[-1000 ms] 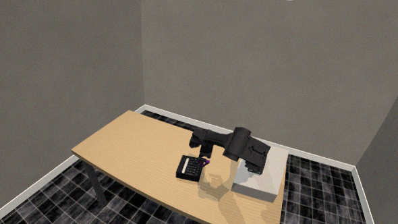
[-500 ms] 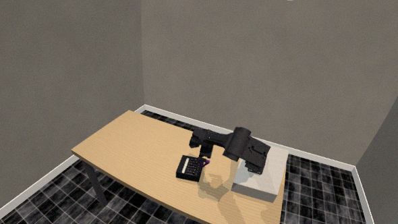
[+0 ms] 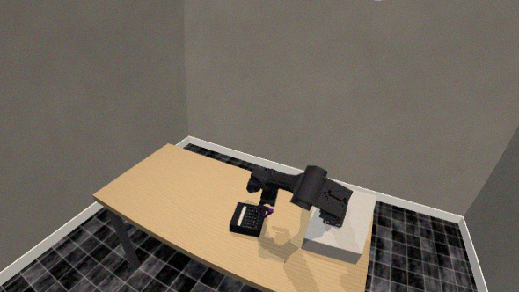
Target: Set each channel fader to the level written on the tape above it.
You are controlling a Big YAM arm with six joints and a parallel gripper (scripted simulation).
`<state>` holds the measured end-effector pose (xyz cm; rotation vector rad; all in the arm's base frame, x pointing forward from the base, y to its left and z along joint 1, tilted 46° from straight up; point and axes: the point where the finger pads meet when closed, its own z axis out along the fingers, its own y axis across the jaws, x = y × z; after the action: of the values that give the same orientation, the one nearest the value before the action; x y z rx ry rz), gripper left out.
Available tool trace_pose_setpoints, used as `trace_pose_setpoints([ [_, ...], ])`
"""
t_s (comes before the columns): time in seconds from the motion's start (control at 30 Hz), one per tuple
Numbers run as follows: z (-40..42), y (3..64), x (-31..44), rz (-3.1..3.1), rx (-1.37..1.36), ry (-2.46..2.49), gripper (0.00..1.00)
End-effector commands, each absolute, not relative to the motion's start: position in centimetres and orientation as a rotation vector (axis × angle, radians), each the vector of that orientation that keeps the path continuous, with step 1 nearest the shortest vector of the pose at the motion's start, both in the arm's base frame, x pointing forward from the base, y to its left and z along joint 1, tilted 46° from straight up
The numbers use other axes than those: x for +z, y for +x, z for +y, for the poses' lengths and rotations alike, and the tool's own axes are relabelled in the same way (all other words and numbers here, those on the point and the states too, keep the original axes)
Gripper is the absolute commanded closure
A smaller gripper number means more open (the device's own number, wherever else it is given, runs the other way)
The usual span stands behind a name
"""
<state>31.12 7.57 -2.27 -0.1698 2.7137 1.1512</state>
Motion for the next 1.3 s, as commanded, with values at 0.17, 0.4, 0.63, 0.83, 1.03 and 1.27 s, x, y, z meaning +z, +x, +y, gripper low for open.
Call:
trace_pose_setpoints([
  [0.17, 7.4, 32.2, -2.0, 2.702, 1.149, -0.181, 0.0],
  [0.4, 7.4, 32.3, -2.0, 2.703, 1.149, -0.178, 0.0],
  [0.63, 6.1, 33.7, -1.4, 2.77, 1.18, 0.094, 0.0],
  [0.83, 4.7, 35.9, 0.1, 2.865, 1.248, 0.607, 0.0],
  [1.03, 3.6, 37.6, 1.7, 2.882, 1.267, 0.998, 0.0],
  [1.27, 1.9, 39.7, 4.2, 2.838, 1.25, 1.549, 0.0],
])
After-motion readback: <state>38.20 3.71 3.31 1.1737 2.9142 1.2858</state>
